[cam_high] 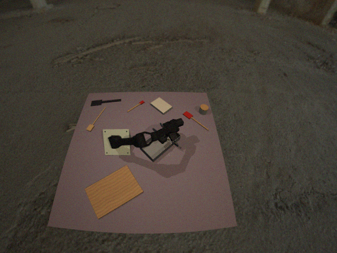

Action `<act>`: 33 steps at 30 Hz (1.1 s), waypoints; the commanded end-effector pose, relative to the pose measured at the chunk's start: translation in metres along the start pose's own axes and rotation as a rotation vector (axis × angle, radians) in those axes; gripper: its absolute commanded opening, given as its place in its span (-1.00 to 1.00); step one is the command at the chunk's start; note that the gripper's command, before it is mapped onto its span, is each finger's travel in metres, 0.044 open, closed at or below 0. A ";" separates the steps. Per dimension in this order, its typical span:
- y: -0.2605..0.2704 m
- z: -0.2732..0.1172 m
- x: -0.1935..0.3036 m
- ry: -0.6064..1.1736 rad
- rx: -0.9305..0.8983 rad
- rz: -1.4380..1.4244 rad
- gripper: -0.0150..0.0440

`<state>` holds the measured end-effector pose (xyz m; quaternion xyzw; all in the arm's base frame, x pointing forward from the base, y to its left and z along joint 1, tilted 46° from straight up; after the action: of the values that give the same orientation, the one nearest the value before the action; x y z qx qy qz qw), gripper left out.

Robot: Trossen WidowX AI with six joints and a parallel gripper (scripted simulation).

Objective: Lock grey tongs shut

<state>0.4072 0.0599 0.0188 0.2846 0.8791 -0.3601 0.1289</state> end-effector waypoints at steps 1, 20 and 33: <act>0.000 0.000 0.000 0.000 -0.001 0.001 0.28; 0.000 0.000 0.000 0.000 -0.001 0.001 -0.15; 0.000 0.000 0.000 0.000 -0.001 0.001 -0.44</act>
<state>0.4074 0.0601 0.0188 0.2848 0.8792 -0.3593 0.1295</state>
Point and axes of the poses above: the point midway between the two fingers, 35 mm back from their tips, its own z axis out along the fingers, its own y axis across the jaws, x = y × z, the point moved 8 cm from there along -z, back along the fingers, and after that the axes turned 13 degrees about -z, right-handed, at the moved point
